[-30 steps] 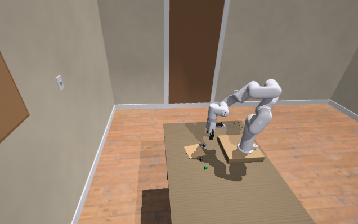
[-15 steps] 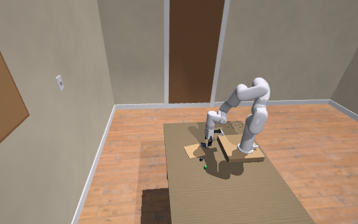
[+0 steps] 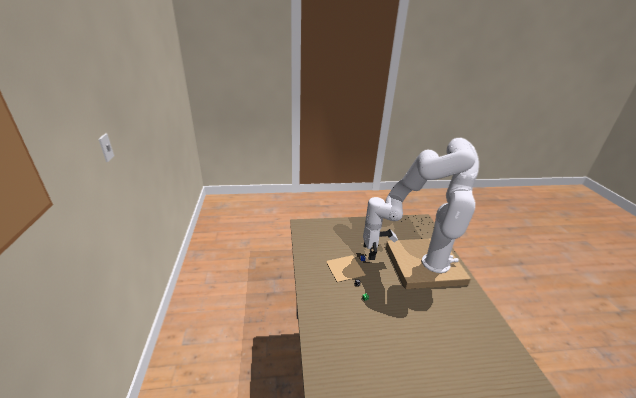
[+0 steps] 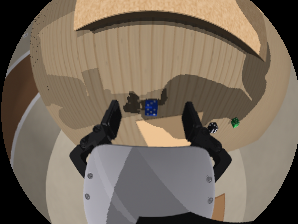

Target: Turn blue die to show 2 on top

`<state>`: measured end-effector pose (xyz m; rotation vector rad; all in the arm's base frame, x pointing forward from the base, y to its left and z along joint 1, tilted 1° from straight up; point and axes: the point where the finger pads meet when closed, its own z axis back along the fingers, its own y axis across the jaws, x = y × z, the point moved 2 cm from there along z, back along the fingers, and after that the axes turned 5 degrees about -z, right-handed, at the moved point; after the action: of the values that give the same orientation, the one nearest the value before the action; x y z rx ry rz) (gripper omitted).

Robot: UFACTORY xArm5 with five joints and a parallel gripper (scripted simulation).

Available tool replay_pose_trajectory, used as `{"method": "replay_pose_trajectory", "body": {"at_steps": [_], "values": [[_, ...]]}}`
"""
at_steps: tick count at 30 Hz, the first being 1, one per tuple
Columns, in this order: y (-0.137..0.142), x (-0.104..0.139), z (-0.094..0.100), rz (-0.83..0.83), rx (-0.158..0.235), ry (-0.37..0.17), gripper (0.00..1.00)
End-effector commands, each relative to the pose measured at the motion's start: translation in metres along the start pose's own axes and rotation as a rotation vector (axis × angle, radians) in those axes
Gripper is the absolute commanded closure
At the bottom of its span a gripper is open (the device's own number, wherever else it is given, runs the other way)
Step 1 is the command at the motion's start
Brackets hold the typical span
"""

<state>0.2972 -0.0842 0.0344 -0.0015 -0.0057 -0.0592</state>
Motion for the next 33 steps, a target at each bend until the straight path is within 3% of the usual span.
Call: {"method": "replay_pose_trajectory", "body": {"at_steps": [1, 26, 33], "values": [[0.0, 0.001, 0.001, 0.0, -0.001, -0.003, 0.0], [0.0, 0.001, 0.001, 0.0, -0.001, -0.003, 0.0], [0.017, 0.006, 0.0, 0.0, 0.0, -0.002, 0.0]]}}
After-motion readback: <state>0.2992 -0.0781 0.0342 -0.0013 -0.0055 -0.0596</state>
